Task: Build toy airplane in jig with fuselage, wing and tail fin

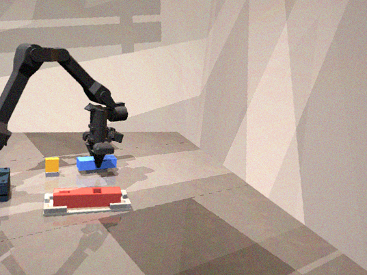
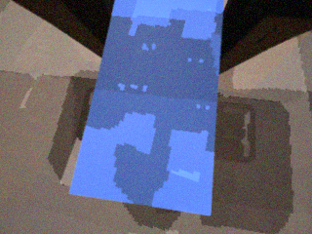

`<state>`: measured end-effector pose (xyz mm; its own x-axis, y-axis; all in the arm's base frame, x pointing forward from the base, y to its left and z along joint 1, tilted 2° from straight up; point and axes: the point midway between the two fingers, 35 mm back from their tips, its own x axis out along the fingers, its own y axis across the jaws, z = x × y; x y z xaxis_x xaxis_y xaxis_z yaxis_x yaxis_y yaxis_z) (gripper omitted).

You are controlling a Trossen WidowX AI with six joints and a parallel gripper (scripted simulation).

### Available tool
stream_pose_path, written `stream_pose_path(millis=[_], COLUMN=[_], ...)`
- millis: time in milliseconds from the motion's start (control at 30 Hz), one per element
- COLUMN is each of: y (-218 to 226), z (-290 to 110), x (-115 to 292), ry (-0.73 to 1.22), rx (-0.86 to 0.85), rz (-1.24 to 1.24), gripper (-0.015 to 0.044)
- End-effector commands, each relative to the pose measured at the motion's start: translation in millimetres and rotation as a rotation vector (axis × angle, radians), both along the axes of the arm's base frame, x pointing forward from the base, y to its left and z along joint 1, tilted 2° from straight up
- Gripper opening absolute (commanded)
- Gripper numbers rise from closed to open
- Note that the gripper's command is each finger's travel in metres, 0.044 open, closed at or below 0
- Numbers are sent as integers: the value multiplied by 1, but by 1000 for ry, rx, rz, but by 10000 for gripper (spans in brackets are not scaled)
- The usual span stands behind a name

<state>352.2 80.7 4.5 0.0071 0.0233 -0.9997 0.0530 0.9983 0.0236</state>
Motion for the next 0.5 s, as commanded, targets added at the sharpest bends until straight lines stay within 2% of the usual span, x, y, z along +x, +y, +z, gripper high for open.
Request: stream_pose_path(millis=[0, 133, 467], y=[0, 0, -1], z=[-1, 7, 34], x=[0, 2, 7], ry=[0, -19, -38], rx=[0, -5, -11], rz=[-4, 7, 18], gripper=[105, 0, 0])
